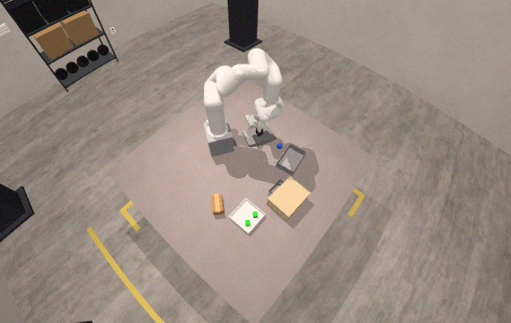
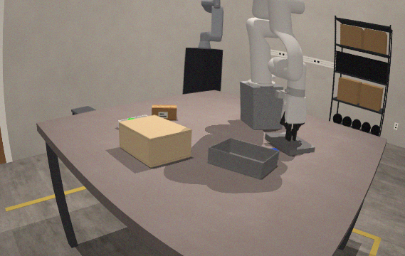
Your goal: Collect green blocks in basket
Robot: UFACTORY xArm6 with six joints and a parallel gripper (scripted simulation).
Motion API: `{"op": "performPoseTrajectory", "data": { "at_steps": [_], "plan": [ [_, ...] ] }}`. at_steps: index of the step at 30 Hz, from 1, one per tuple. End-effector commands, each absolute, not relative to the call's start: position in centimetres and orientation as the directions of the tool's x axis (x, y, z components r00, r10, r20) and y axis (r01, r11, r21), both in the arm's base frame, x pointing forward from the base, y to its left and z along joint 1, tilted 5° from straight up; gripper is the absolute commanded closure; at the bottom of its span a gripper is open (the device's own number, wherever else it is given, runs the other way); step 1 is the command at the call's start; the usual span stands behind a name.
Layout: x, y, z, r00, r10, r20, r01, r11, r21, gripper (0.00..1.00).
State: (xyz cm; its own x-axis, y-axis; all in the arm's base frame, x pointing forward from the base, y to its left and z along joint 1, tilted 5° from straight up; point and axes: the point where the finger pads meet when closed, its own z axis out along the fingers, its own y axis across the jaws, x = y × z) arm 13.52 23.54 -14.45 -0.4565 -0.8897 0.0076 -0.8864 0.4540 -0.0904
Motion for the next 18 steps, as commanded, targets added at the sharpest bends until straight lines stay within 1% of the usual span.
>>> {"op": "performPoseTrajectory", "data": {
  "at_steps": [1,18],
  "plan": [
    [13.6,23.6,-14.4,-0.456,-0.89,0.006,-0.886,0.454,-0.09,1.0],
    [13.4,23.7,-12.2,-0.456,-0.89,0.006,-0.886,0.454,-0.09,1.0]
  ]
}}
